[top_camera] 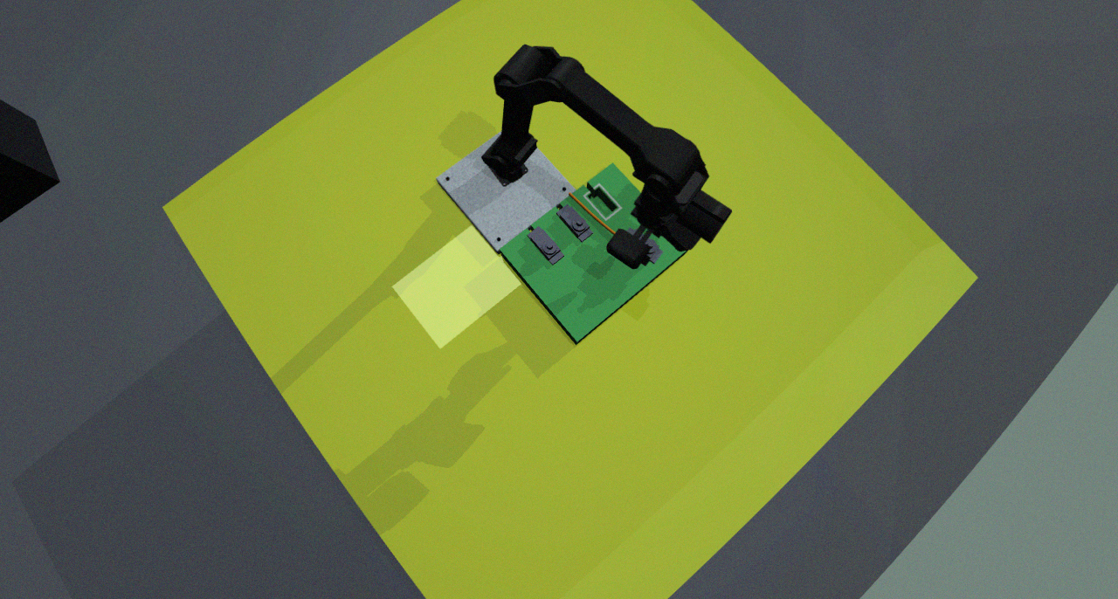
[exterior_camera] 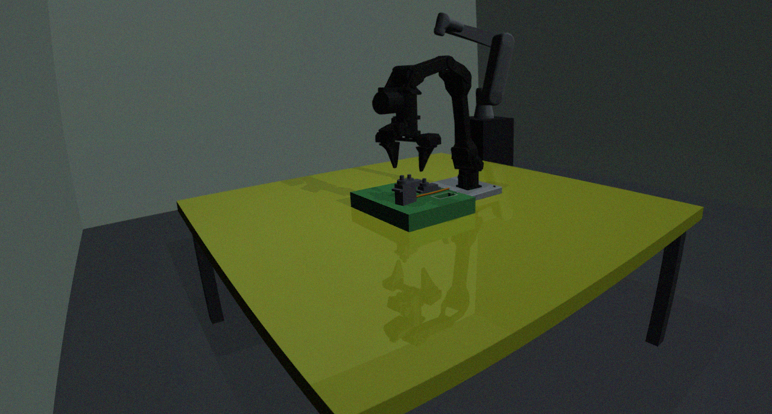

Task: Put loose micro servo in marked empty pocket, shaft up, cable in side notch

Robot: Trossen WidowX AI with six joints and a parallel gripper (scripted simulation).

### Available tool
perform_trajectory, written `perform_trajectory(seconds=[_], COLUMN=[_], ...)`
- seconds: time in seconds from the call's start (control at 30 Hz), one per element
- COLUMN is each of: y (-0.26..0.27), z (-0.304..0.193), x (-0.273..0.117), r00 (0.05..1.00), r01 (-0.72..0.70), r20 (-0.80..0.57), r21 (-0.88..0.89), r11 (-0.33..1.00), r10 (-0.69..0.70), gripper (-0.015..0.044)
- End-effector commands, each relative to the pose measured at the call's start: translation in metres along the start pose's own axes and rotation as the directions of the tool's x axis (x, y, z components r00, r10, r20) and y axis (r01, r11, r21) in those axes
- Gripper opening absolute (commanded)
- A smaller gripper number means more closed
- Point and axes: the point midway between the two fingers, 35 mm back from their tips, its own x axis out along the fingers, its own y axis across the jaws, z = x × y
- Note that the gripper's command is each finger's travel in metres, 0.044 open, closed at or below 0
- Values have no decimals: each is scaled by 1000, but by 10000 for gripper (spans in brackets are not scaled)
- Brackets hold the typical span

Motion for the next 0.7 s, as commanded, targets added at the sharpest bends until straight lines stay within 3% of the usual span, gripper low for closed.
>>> perform_trajectory(seconds=[0.0, 0.67], y=[-4, -4], z=[-7, -8], x=[0, 32], r00=[1000, 1000], r01=[9, 9], r20=[-27, -27], r21=[35, 35], r11=[999, 999], r10=[-8, -8], gripper=[440, 440])
